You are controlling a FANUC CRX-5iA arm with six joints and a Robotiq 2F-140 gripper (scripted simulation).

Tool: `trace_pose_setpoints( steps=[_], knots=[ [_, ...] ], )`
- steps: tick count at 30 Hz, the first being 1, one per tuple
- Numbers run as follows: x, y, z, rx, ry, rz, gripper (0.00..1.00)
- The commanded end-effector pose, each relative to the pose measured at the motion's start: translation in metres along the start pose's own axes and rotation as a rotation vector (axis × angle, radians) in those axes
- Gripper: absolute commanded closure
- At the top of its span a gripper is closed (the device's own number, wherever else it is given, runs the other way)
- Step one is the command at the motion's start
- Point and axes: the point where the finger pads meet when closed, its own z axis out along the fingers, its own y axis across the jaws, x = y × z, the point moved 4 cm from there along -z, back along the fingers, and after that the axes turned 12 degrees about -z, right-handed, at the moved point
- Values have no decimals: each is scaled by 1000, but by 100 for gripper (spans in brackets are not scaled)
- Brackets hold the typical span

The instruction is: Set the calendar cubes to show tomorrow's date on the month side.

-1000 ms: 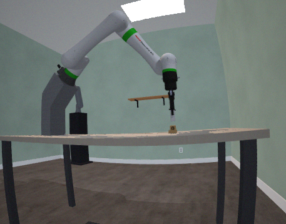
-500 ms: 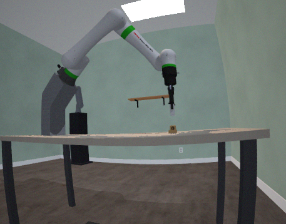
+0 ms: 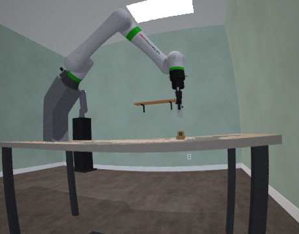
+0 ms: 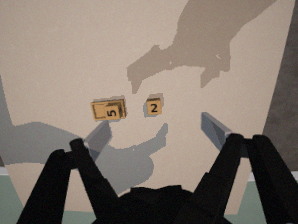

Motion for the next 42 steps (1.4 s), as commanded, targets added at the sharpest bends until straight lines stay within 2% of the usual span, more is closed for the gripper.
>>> trace_pose_setpoints(
  steps=[1, 9, 18, 21, 24, 26, 38, 41, 42],
  knots=[
    [0, 0, 0, 0, 0, 0, 0],
    [0, 0, 0, 0, 0, 65, 0],
    [0, 0, 2, 0, 0, 446, 0],
    [0, 0, 3, 0, 0, 550, 0],
    [0, 0, 3, 0, 0, 563, 0],
    [0, 0, 4, 0, 0, 706, 0],
    [0, -1, 6, 0, 0, 1128, 0],
    [0, -1, 6, 0, 0, 1154, 0],
    [0, -1, 7, -1, 0, 1236, 0]
  ],
)
